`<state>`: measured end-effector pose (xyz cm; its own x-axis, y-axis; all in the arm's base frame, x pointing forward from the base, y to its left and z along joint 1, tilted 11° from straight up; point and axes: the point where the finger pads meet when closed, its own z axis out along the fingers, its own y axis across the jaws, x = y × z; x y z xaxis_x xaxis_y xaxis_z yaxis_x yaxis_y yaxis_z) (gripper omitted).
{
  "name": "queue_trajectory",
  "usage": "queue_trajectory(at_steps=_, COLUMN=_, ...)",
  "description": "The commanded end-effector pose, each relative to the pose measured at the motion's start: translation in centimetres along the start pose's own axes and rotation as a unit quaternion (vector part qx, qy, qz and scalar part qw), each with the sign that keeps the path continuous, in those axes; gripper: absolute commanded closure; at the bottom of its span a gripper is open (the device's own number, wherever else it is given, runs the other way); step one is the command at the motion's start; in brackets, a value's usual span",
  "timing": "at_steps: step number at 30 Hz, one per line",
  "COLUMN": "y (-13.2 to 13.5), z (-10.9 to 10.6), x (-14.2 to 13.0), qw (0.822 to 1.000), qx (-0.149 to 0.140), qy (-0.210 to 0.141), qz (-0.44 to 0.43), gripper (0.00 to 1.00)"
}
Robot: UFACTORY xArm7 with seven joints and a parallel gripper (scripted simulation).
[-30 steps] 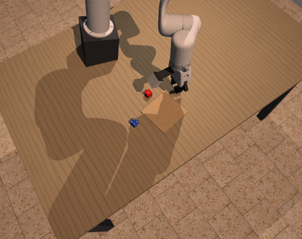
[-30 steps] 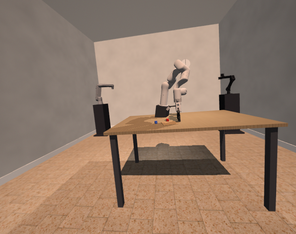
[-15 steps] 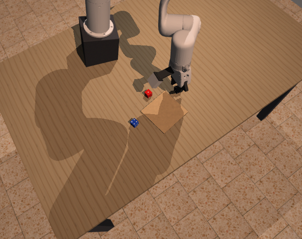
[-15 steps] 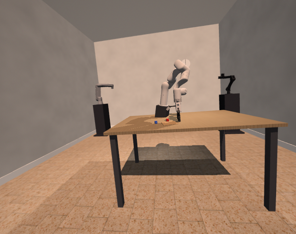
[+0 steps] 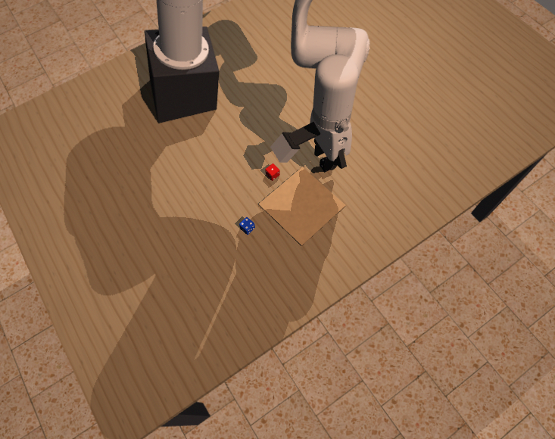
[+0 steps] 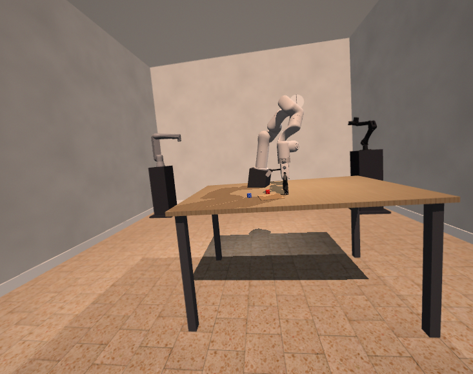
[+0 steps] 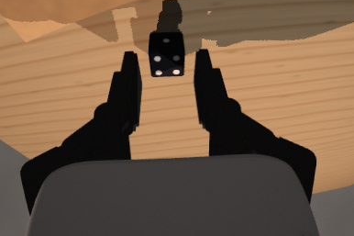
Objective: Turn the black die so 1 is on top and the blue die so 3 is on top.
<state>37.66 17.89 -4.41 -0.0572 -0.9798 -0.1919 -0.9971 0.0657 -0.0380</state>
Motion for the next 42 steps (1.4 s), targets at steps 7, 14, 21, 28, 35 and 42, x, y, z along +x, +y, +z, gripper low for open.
queue_trajectory(at_steps=7, y=-0.1, z=-0.1, x=0.0, qw=1.000, qx=0.001, qy=-0.001, qz=0.000, gripper=0.58)
queue_trajectory(at_steps=14, y=-0.1, z=-0.1, x=0.0, qw=1.000, qx=0.001, qy=-0.001, qz=0.000, gripper=0.58)
queue_trajectory(at_steps=21, y=-0.1, z=-0.1, x=0.0, qw=1.000, qx=0.001, qy=-0.001, qz=0.000, gripper=0.58)
queue_trajectory(at_steps=28, y=-0.1, z=-0.1, x=0.0, qw=1.000, qx=0.001, qy=-0.001, qz=0.000, gripper=0.58)
queue_trajectory(at_steps=35, y=-0.1, z=0.4, x=0.0, qw=1.000, qx=0.001, qy=-0.001, qz=0.000, gripper=0.58)
queue_trajectory(at_steps=42, y=-0.1, z=1.1, x=0.0, qw=1.000, qx=0.001, qy=-0.001, qz=0.000, gripper=0.58)
